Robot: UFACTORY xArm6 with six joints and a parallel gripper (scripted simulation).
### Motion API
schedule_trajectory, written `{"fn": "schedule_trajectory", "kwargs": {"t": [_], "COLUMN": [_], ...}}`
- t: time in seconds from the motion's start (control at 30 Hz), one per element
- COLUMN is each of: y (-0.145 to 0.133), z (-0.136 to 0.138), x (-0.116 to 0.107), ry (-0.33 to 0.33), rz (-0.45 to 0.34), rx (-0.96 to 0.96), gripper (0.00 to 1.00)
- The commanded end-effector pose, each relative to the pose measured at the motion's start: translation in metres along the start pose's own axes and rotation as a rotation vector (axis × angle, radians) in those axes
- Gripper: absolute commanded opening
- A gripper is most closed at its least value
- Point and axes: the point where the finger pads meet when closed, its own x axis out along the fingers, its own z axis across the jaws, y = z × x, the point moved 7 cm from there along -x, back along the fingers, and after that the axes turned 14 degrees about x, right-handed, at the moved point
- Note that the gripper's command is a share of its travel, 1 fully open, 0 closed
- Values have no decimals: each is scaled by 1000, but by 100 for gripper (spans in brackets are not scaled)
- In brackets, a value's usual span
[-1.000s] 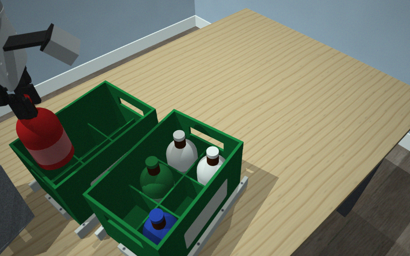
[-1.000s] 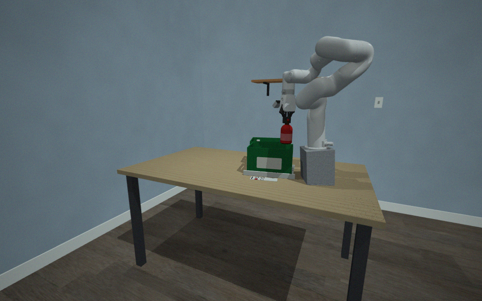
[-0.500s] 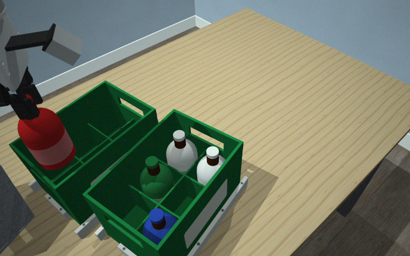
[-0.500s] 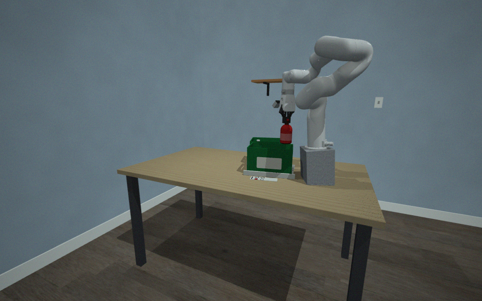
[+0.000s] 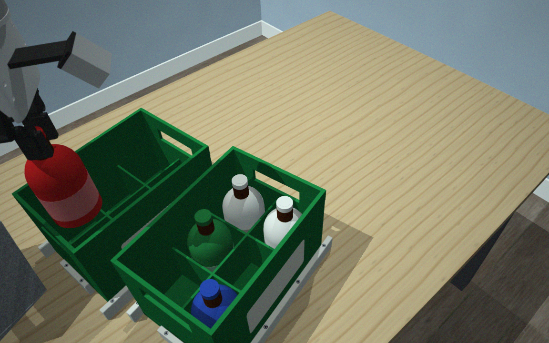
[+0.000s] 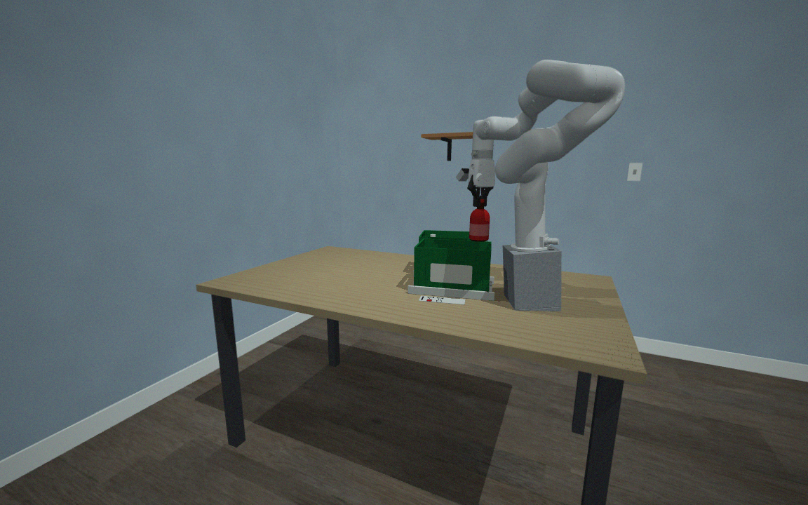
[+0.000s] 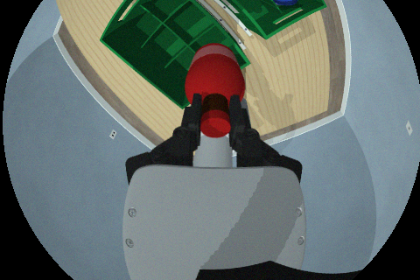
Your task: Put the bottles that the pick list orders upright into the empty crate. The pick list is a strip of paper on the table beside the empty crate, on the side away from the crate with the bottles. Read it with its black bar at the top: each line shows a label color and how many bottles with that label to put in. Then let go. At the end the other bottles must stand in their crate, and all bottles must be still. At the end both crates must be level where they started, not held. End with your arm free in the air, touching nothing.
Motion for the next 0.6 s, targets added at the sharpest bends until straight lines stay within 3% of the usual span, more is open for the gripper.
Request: {"fn": "schedule_trajectory", "kwargs": {"t": [0.0,0.57], "y": [1,2], "z": [0,0], "x": [-1,4], "ry": [1,1], "rz": [4,4], "rx": [0,0], "gripper": [0,0]}}
